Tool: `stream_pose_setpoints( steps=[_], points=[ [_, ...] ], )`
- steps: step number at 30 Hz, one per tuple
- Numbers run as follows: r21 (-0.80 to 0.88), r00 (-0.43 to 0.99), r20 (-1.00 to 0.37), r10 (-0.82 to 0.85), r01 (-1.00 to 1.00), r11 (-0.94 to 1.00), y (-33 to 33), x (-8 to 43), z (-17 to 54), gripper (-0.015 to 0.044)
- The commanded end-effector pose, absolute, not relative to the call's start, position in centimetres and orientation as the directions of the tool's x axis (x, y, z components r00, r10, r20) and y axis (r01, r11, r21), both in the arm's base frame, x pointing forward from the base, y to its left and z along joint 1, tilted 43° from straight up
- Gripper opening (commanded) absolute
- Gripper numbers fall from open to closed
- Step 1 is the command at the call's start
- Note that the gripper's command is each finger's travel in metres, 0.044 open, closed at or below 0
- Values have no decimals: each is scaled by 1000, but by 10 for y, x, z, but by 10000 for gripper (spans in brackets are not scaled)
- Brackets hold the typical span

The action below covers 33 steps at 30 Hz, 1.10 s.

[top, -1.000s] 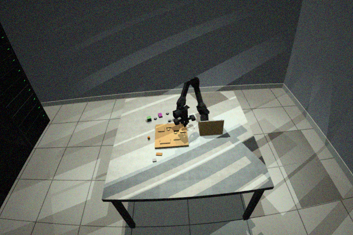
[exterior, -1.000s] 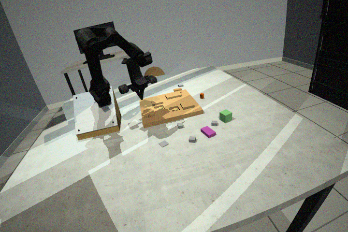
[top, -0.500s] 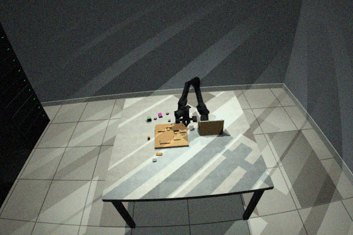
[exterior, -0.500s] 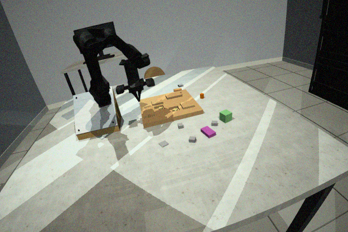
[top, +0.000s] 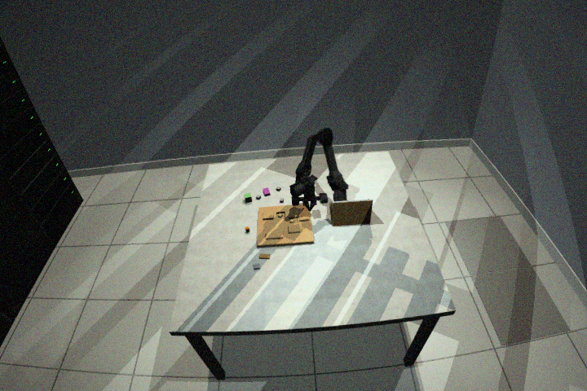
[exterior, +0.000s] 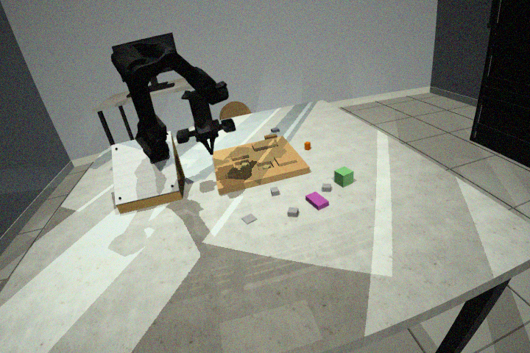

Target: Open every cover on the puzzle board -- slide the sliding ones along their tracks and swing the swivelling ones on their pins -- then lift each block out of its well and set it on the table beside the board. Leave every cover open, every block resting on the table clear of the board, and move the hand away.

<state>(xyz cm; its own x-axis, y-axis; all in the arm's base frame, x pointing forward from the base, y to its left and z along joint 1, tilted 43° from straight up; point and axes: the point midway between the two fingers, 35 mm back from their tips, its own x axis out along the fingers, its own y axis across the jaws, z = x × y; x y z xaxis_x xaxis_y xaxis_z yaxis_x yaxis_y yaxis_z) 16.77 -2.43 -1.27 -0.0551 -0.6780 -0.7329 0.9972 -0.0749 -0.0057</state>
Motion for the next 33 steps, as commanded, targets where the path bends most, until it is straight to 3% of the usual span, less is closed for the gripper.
stream_pose_setpoints(
  steps=[1, 33],
  points=[
    [-5, -58, -734, -676, 997, -79, -25, 167, -14, 0],
    [-5, -57, -736, -675, 997, -78, -46, 167, -38, 0]
  ],
)
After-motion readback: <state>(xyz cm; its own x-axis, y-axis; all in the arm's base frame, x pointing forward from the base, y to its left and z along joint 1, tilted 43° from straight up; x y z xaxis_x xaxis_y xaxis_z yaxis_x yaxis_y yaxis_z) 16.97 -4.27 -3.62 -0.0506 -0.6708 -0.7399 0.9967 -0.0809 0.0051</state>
